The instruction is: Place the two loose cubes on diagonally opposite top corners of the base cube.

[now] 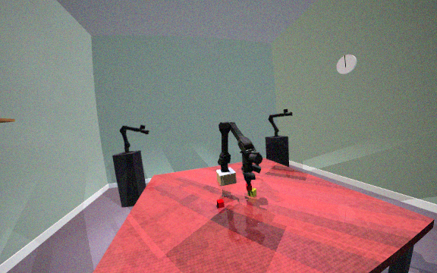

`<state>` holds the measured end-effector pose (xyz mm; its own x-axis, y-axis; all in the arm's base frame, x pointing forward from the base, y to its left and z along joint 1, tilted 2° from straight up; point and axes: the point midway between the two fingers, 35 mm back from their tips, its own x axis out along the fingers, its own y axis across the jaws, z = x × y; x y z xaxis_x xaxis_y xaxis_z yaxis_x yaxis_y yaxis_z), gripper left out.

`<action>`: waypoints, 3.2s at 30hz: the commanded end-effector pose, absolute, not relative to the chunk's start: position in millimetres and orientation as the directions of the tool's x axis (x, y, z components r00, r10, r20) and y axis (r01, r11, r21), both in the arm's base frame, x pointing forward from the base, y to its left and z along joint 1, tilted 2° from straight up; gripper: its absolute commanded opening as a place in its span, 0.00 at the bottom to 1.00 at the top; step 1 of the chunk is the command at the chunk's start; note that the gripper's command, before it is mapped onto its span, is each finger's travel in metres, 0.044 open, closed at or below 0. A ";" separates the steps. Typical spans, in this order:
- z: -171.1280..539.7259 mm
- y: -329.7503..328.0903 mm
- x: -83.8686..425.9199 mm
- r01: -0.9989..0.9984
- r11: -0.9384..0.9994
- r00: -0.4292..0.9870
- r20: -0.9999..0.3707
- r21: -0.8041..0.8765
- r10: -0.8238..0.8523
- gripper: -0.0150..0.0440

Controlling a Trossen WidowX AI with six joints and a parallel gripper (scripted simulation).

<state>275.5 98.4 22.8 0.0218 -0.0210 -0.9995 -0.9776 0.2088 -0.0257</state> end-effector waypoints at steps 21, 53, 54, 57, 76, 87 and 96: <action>41.9 98.6 276.3 -0.975 0.218 0.026 -0.999 -0.030 -0.019 0.65; 79.2 -47.9 339.6 0.742 0.670 0.039 -0.999 0.008 -0.031 0.70; 80.4 -53.4 340.2 0.787 0.616 0.039 -0.999 0.011 -0.032 0.70; 83.9 -69.9 341.5 0.898 0.439 0.040 -0.999 0.021 -0.034 0.70; 89.1 -95.0 341.8 0.989 0.142 0.040 -0.998 0.035 -0.037 0.70; 27.0 -97.2 344.1 0.989 0.142 0.040 -0.998 0.034 -0.037 0.70; 11.9 -97.8 344.7 0.989 0.142 0.040 -0.999 0.034 -0.037 0.70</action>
<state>346.9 -98.2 21.5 0.0476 -0.0411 -0.9980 0.9882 0.1477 0.0411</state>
